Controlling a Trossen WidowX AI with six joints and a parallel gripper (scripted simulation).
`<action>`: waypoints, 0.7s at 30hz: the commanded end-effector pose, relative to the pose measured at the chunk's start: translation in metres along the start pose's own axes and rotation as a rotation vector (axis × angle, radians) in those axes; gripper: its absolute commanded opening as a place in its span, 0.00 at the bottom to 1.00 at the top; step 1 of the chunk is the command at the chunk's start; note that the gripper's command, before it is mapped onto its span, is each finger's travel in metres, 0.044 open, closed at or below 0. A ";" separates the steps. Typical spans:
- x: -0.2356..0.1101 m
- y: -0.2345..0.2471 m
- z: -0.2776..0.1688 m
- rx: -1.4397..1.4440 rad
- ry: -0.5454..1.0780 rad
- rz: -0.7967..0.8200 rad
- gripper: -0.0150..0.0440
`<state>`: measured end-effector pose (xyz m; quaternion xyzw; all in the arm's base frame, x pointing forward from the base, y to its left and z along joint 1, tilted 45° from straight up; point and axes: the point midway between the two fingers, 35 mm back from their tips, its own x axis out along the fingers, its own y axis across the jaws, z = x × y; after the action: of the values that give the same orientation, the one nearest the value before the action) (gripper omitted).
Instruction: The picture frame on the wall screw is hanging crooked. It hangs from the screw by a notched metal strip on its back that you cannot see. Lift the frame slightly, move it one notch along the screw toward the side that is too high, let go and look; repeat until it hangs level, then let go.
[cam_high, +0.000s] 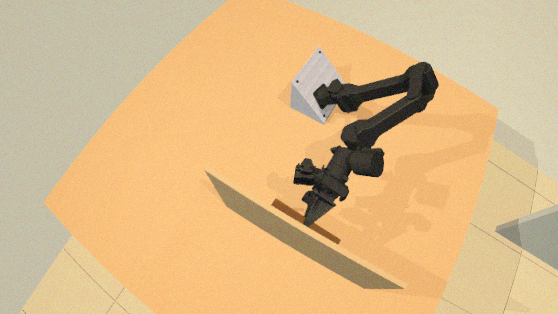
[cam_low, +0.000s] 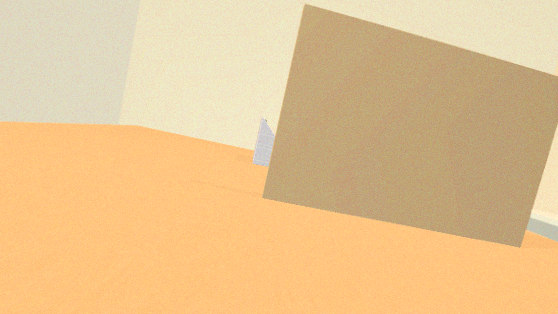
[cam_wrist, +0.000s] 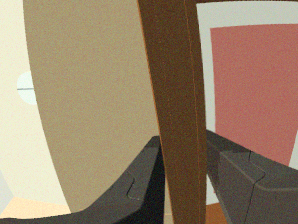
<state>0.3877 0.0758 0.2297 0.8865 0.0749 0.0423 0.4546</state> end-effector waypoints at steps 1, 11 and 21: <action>0.000 0.000 -0.001 0.003 0.003 -0.002 0.25; 0.000 0.001 0.000 0.003 0.003 -0.002 0.25; 0.000 0.004 0.000 0.003 0.003 -0.002 0.25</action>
<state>0.3877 0.0752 0.2308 0.8861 0.0791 0.0420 0.4547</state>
